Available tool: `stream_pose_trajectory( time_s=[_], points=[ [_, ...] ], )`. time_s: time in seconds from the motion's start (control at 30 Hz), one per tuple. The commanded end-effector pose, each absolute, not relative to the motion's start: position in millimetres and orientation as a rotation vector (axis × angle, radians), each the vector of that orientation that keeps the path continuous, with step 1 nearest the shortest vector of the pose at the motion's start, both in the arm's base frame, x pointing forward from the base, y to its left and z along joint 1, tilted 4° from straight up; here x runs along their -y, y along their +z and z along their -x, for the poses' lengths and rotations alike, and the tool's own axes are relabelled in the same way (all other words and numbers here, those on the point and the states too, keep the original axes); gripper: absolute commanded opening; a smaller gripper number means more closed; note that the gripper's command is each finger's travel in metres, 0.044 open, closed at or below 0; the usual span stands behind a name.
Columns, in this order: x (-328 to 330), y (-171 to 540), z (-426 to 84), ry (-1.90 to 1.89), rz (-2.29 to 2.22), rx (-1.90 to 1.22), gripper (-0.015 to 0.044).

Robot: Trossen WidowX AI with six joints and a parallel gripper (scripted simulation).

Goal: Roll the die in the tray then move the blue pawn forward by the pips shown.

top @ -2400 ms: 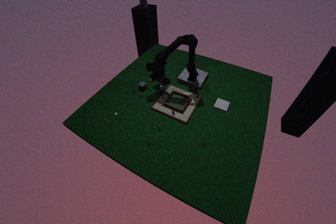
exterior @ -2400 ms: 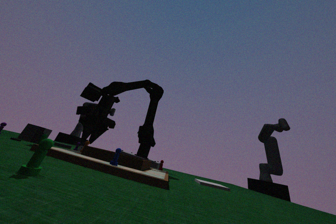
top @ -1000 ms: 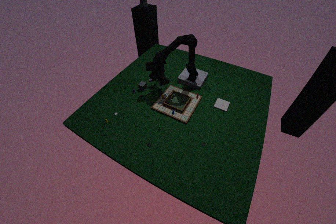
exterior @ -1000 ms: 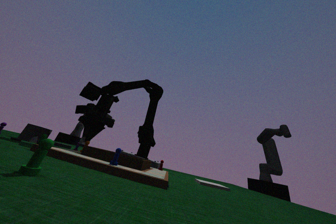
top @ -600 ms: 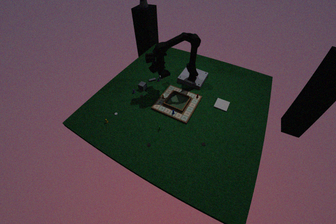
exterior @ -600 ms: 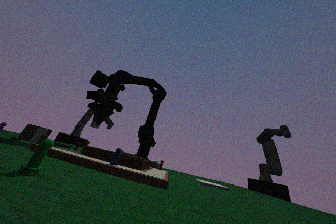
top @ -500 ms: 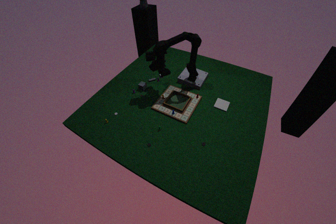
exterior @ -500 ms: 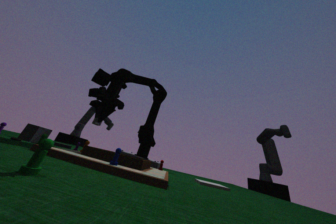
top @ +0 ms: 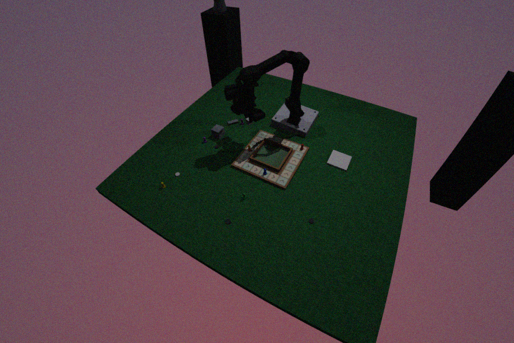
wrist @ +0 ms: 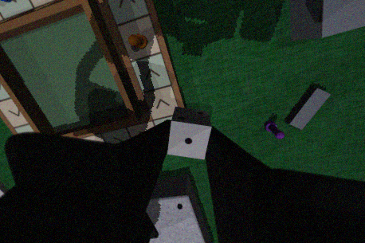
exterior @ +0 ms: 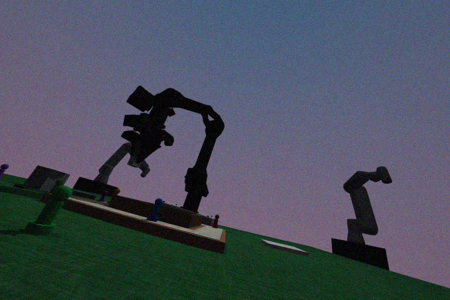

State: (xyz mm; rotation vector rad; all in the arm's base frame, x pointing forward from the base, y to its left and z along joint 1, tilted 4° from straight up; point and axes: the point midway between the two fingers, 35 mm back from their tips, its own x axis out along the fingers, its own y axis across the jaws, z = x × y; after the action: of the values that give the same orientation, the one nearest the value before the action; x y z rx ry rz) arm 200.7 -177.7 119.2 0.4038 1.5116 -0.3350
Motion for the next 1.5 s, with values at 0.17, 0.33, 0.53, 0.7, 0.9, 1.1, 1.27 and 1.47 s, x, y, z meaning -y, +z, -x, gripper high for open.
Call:
stream_pose_trajectory(
  time_s=[0.17, 0.33, 0.53, 0.7, 0.9, 1.1, 1.27, 1.47],
  points=[
    [142.1, 112.5, -225.8, -0.254, -0.324, -1.523, 0.0],
    [123.0, 109.9, -236.1, -0.217, -0.29, -1.52, 0.0],
    [98.8, 106.4, -247.7, -0.165, -0.245, -1.52, 0.0],
    [77.7, 103.3, -256.7, -0.116, -0.202, -1.523, 0.0],
    [51.2, 99.4, -265.2, -0.057, -0.15, -1.525, 0.0],
    [24.7, 95.7, -270.7, 0.001, -0.101, -1.527, 0.0],
    [21.8, 95.2, -271.2, 0.007, -0.095, -1.521, 0.0],
    [23.5, 92.3, -274.0, -0.004, -0.1, -1.341, 0.0]
  ],
)
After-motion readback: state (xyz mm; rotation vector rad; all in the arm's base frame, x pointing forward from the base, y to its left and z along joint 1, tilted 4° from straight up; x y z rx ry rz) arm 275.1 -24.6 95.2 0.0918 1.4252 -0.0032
